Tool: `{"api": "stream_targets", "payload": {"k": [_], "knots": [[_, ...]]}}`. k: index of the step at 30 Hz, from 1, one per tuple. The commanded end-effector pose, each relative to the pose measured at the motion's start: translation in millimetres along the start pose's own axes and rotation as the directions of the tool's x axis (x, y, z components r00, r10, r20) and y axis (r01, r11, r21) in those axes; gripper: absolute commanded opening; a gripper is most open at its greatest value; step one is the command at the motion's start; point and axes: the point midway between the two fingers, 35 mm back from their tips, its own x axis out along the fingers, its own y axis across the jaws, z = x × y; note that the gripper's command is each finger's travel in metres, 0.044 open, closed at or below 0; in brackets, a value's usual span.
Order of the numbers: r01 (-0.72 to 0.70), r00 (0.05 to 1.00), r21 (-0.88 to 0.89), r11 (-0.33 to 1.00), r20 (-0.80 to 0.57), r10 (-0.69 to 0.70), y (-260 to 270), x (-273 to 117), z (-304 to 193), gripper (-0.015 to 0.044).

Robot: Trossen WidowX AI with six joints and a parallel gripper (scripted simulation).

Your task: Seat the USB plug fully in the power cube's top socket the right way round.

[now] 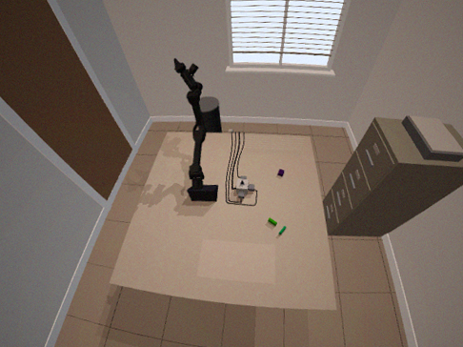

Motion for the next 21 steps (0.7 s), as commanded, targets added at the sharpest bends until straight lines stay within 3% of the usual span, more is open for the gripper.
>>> {"api": "stream_targets", "payload": {"k": [1,6,11,16,21], "knots": [[-0.007,1.000,0.007,1.000,0.003,0.007,2.3,-0.5,0.4,0.0426],[-0.236,0.971,0.185,0.954,0.091,0.222,77.9,-19.1,15.2,0.0440],[-0.500,0.866,0.346,0.794,0.179,0.467,161.2,-57.4,33.9,0.0440],[-0.727,0.663,0.460,0.510,0.276,0.696,238.3,-126.5,60.8,0.0440],[-0.852,0.377,0.500,0.158,0.375,0.847,297.4,-217.6,89.0,0.0440]]}}
